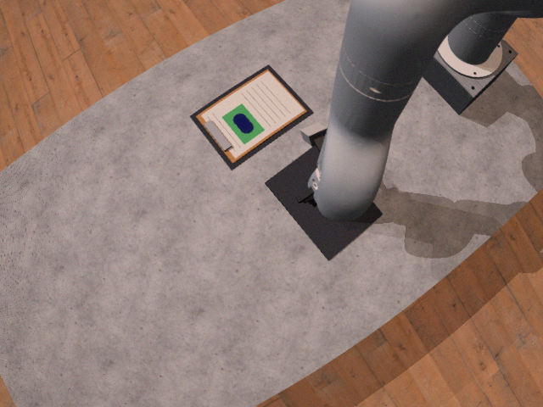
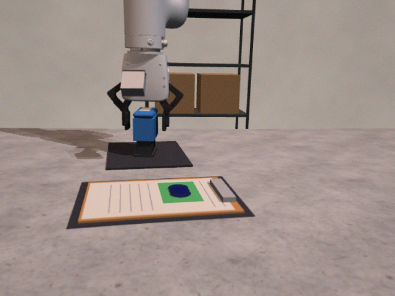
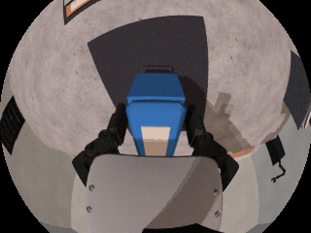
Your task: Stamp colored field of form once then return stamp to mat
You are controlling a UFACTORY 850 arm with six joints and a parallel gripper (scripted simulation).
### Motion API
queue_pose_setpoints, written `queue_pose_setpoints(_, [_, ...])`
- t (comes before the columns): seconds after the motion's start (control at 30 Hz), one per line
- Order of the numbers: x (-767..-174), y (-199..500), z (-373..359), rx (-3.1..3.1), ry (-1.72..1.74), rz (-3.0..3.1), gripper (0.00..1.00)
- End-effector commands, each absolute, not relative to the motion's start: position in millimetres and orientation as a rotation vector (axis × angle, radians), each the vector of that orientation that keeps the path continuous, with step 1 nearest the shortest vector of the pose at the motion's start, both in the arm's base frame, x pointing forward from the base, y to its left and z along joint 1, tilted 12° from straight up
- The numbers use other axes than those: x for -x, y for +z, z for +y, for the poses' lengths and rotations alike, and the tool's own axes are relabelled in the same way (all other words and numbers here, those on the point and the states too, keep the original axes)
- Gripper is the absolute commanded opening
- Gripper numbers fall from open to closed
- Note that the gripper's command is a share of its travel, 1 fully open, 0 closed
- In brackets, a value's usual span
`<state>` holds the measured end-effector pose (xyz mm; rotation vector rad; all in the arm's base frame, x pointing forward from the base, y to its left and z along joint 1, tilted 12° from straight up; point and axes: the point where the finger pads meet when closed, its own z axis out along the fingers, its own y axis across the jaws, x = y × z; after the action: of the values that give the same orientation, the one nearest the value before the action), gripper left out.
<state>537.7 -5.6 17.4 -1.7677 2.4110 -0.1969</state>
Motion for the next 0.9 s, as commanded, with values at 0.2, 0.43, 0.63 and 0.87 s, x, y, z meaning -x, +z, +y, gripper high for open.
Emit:
queue_pose_setpoints(0.2, [-538.3,18.0,-5.6,1.763,-0.199,2.404,0.87])
queue_pose_setpoints(0.43, [-538.2,18.3,-5.6,1.763,-0.200,2.404,0.87])
queue_pose_setpoints(0.63, [-537.9,19.5,-5.6,1.763,-0.200,2.404,0.87])
queue_pose_setpoints(0.87, [-537.5,21.9,-5.5,1.763,-0.200,2.404,0.87])
